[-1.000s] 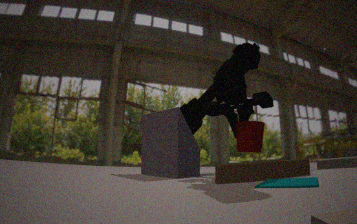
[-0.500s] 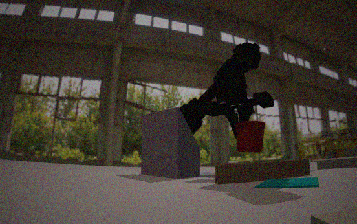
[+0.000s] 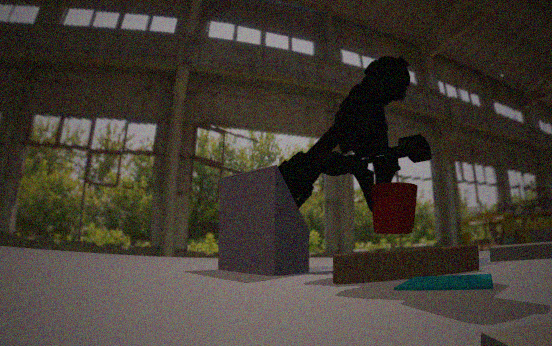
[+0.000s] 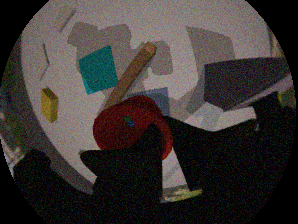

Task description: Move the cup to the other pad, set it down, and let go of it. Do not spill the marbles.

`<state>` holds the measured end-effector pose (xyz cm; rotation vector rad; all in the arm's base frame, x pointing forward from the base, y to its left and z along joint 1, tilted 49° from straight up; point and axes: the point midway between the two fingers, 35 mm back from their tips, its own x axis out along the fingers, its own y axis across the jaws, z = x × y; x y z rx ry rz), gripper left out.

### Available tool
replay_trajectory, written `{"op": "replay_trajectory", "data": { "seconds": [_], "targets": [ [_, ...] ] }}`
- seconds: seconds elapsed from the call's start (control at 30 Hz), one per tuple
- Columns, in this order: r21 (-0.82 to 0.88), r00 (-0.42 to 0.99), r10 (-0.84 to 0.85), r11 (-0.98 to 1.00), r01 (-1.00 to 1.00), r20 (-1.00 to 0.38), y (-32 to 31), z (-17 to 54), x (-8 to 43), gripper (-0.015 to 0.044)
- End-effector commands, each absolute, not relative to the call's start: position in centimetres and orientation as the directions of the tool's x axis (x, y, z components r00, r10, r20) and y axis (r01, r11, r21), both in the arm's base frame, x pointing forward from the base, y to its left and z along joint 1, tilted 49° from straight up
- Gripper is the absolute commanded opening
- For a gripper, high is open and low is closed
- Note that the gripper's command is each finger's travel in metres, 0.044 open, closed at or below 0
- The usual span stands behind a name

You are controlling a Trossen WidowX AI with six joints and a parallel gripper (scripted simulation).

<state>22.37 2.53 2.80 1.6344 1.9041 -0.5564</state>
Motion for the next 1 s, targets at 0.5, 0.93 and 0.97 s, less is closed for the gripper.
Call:
{"op": "replay_trajectory", "data": {
  "seconds": [0.5,0.93,0.97],
  "targets": [
    [0.055,-0.095,0.746,0.174,0.983,-0.659,1.1,1.1,25.2,0.0],
    [0.057,-0.094,0.746,0.174,0.983,-0.66,0.2,0.0,27.1,0.0],
    [0.057,-0.094,0.746,0.174,0.983,-0.66,0.1,-0.1,27.3,0.0]
  ]
}}
